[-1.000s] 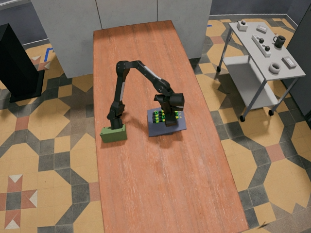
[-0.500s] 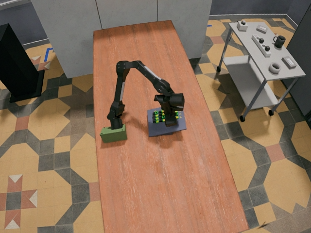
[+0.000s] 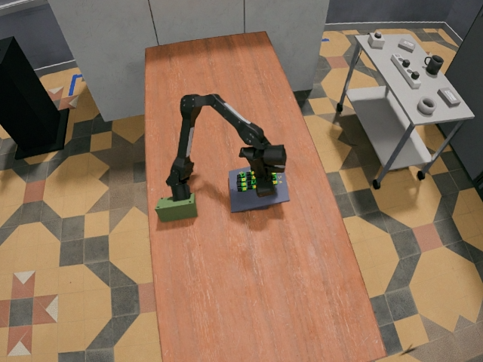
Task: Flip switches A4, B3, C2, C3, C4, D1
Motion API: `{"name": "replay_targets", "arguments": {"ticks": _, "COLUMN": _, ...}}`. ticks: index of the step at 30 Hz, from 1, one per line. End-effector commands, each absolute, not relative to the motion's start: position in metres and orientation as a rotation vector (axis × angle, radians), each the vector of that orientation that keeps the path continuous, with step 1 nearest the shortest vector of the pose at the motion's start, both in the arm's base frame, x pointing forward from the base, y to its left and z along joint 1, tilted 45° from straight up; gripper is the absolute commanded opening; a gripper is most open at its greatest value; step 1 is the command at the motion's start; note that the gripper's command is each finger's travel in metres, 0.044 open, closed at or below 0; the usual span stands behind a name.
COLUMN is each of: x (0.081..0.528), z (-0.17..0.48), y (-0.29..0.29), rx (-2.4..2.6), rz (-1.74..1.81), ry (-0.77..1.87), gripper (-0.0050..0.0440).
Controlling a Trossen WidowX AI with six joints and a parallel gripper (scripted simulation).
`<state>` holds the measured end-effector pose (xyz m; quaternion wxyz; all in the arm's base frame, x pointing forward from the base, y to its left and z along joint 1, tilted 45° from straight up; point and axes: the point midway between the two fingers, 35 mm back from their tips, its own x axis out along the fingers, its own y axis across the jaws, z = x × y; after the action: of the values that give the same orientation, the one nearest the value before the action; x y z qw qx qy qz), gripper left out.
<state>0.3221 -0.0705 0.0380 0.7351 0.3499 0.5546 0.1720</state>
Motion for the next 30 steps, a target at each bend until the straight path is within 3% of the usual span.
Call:
{"name": "replay_targets", "arguments": {"ticks": 1, "x": 0.324, "z": 0.037, "y": -0.068, "rx": 0.771, "rz": 0.384, "ry": 1.218, "gripper": -0.0050}}
{"name": "replay_targets", "arguments": {"ticks": 14, "x": 0.325, "z": 0.036, "y": -0.068, "rx": 0.769, "rz": 0.384, "ry": 1.216, "gripper": -0.0050}}
{"name": "replay_targets", "arguments": {"ticks": 21, "x": 0.317, "z": 0.072, "y": -0.109, "rx": 0.726, "rz": 0.379, "ry": 1.207, "gripper": -0.0050}}
{"name": "replay_targets", "arguments": {"ticks": 30, "x": 0.308, "z": 0.084, "y": -0.115, "rx": 0.749, "rz": 0.387, "ry": 1.232, "gripper": -0.0050}}
